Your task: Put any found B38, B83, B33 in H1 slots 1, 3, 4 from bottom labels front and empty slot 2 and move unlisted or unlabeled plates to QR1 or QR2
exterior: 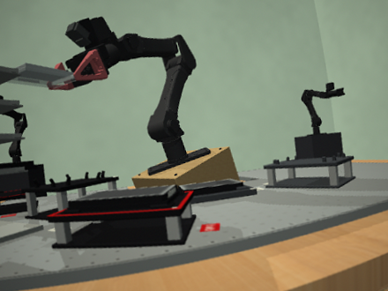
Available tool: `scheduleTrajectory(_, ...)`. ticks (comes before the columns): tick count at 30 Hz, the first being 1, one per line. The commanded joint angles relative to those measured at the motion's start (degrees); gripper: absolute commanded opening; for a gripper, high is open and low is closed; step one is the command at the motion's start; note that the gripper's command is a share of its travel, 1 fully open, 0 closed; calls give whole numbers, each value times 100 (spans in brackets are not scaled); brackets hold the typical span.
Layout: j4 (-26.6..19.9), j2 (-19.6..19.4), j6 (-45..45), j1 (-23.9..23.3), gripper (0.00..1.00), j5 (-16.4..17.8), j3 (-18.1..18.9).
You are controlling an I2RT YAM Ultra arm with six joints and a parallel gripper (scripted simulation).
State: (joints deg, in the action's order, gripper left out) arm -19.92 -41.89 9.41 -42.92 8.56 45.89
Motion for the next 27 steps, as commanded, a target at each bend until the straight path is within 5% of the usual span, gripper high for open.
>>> scheduleTrajectory(1,85,-5,-15,35,86,-10,106)
scheduleTrajectory(27,366,-534,-59,208,86,-178,364)
